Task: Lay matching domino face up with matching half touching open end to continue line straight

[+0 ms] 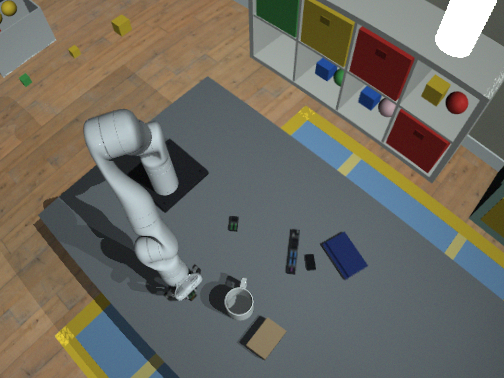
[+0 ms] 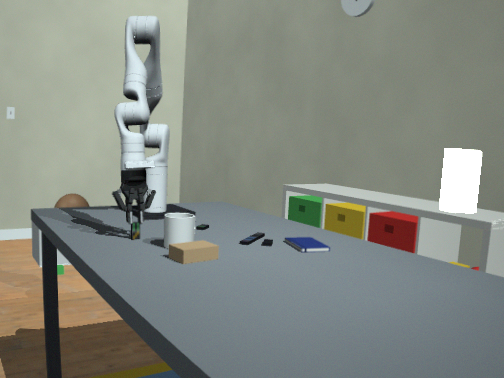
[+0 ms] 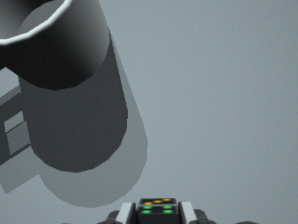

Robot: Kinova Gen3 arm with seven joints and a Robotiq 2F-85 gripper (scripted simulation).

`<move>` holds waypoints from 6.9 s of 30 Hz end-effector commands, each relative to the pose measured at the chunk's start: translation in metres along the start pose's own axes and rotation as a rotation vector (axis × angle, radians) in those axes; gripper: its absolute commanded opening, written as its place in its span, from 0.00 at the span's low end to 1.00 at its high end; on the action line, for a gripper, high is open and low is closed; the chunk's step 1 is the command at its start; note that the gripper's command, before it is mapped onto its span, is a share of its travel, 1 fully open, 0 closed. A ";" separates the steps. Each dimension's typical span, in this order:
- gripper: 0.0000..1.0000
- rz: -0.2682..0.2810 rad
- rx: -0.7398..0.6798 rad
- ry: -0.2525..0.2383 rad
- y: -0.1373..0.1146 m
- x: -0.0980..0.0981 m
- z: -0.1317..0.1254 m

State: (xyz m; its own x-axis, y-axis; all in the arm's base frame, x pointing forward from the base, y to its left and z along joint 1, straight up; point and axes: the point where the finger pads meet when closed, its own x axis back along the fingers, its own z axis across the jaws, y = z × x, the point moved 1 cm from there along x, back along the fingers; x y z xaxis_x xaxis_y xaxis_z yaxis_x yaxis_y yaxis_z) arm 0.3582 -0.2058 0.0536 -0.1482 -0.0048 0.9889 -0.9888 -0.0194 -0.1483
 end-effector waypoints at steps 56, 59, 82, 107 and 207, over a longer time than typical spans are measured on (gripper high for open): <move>0.33 0.021 -0.006 -0.003 0.043 -0.016 0.000; 0.33 0.021 -0.006 -0.003 0.044 -0.017 -0.001; 0.33 0.021 -0.006 -0.004 0.051 -0.027 -0.001; 0.33 0.021 -0.006 -0.004 0.054 -0.033 -0.001; 0.47 0.021 -0.006 -0.004 0.055 -0.036 -0.001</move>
State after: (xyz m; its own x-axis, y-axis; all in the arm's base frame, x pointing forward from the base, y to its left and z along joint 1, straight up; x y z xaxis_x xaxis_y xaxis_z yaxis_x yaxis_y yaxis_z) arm 0.3092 -0.2058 0.0106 -0.1665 -0.0098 0.9860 -0.9860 -0.0034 -0.1665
